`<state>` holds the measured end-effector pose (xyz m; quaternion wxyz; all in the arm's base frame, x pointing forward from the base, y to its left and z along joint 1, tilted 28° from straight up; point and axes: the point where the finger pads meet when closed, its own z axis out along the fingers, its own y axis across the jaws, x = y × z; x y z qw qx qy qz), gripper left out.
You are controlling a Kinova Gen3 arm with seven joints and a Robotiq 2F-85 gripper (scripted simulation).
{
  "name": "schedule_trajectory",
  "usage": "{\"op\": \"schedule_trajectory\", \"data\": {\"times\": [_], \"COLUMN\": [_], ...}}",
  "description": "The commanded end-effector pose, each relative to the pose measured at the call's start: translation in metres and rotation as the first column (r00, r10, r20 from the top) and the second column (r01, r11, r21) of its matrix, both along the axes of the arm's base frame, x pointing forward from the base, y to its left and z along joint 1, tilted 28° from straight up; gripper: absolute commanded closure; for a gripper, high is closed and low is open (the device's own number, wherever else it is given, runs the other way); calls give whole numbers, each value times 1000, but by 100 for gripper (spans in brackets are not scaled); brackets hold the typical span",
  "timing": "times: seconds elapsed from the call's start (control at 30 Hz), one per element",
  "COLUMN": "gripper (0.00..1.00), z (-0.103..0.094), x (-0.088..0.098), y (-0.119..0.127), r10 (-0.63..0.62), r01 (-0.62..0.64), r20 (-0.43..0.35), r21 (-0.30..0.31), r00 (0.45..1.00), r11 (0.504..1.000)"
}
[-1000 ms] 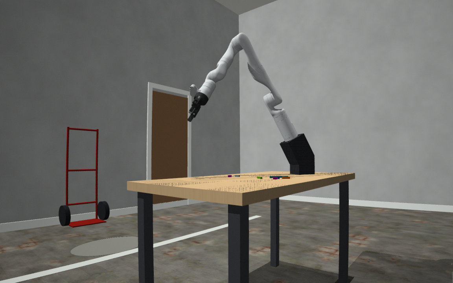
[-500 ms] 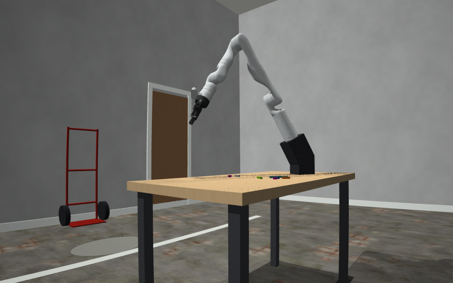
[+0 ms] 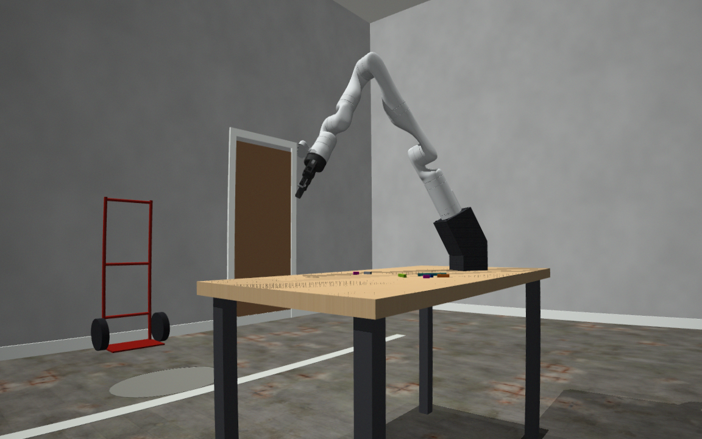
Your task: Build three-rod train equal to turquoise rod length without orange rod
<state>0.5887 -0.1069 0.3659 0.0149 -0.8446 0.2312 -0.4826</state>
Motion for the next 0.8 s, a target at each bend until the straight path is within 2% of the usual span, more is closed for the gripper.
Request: {"op": "schedule_trajectory", "data": {"times": [0.0,0.33,0.37,0.7,0.77], "gripper": [0,0,0,0,0], "z": [-16,-16,-34,-34,-67], "x": [-4,-4,-9,-9,-20], "y": [-5,-5,-10,-10,-17], "r10": [1,1,8,8,25], "r01": [-1,-1,-11,-11,-34], "r20": [-29,-29,-61,-61,-125], "r21": [-13,-13,-34,-34,-74], "r00": [1000,1000,998,998,992], "r11": [1000,1000,999,999,997]}}
